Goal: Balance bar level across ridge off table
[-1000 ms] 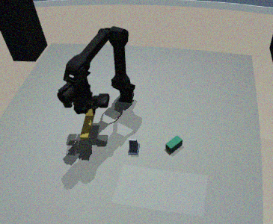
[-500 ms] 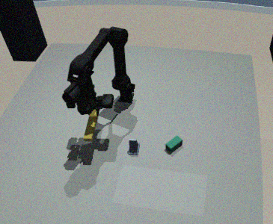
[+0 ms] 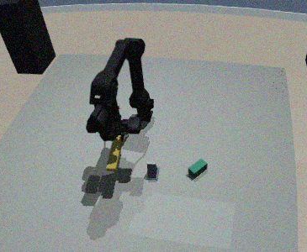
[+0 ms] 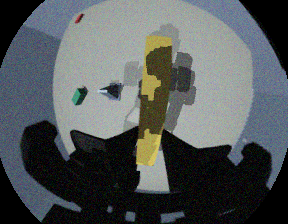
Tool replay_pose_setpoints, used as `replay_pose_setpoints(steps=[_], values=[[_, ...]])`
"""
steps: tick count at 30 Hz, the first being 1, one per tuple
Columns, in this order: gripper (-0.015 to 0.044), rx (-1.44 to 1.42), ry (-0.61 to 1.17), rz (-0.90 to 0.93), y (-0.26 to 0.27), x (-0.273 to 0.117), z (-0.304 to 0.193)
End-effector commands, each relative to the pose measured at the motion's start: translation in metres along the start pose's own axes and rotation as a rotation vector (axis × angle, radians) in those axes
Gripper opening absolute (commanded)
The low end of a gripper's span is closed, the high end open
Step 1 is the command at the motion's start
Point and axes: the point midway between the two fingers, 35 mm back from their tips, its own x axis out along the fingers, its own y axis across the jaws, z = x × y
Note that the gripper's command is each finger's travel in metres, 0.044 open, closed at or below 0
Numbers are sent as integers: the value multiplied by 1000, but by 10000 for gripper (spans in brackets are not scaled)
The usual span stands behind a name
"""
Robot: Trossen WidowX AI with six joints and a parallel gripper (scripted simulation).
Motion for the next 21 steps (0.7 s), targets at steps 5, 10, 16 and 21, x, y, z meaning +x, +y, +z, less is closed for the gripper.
replay_pose_setpoints(steps=[5,10,16,21], values=[[0,10,0,7,30,-1,12],[0,13,0,8,48,-1,18],[0,18,0,10,70,-1,22],[0,21,0,11,89,-1,25]])
